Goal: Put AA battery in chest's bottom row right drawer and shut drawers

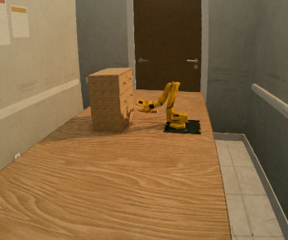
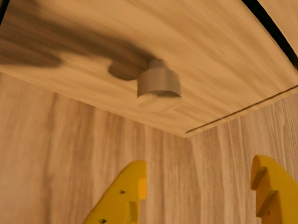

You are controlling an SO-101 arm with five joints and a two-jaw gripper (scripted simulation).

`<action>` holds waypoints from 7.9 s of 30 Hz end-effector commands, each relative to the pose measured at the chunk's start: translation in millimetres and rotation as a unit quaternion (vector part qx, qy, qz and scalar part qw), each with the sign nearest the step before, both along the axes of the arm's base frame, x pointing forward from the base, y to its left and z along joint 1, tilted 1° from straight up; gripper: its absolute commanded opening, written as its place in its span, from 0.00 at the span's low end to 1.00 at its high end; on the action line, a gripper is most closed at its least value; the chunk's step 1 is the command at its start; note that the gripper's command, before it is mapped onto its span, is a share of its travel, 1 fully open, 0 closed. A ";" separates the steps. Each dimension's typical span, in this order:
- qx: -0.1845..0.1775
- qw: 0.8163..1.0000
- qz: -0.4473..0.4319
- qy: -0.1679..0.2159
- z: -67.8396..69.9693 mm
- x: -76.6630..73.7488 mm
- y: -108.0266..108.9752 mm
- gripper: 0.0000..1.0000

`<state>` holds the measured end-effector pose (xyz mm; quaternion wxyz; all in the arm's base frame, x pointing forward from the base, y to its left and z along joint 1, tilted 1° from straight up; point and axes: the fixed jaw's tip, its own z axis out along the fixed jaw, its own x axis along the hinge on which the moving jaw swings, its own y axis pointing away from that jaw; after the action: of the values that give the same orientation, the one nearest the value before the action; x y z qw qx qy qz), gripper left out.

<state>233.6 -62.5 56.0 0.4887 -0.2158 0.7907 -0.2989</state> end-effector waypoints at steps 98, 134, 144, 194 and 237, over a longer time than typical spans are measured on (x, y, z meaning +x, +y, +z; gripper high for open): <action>-0.007 0.999 0.031 -0.008 -17.4 38.2 5.8 0.21; -0.007 0.999 0.031 -0.008 -17.4 38.2 5.8 0.07; -0.007 0.999 0.031 -0.008 -17.4 38.2 5.8 0.00; -0.008 1.000 0.019 -0.005 -12.4 26.4 1.3 0.00; -0.008 1.000 0.009 -0.005 -12.4 12.7 0.0 0.00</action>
<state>250.0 -63.2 43.5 0.4949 -0.2235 0.7842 -0.3003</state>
